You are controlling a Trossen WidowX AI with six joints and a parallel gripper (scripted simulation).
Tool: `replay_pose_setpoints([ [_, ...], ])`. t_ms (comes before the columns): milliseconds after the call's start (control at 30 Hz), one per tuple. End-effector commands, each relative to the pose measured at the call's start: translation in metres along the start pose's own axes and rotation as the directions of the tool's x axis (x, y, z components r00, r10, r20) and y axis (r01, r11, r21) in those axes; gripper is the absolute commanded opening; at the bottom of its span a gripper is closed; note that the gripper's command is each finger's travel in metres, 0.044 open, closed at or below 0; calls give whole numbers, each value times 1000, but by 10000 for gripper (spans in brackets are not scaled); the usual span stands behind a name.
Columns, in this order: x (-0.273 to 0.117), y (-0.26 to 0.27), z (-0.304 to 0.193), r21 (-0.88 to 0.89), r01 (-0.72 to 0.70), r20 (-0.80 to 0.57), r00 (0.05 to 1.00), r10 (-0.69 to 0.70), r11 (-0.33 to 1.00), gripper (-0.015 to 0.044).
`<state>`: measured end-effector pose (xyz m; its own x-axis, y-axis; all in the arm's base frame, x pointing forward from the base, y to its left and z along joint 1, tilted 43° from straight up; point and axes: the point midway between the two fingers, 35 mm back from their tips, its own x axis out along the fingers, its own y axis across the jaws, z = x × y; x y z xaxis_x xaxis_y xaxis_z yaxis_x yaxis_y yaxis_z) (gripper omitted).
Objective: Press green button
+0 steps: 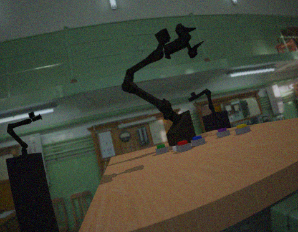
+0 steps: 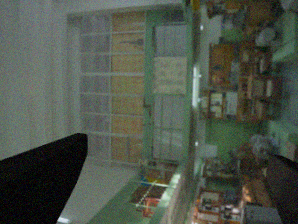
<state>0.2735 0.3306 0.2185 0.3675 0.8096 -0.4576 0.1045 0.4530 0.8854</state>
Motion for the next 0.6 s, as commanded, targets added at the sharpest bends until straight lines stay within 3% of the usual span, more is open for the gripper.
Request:
replay_pose_setpoints([
  [0, -33, -44, 57, -79, 182, 210, 964, -162, 980, 400],
  [133, -83, -101, 106, -105, 446, 391, 841, -375, 889, 400],
  [300, -165, -172, 139, -68, 762, 502, 584, -638, 643, 400],
  [433, -240, -223, 139, -37, 936, 483, 323, -814, 349, 400],
  [567, -317, -264, 114, -70, 997, 364, 42, -930, 18, 400],
])
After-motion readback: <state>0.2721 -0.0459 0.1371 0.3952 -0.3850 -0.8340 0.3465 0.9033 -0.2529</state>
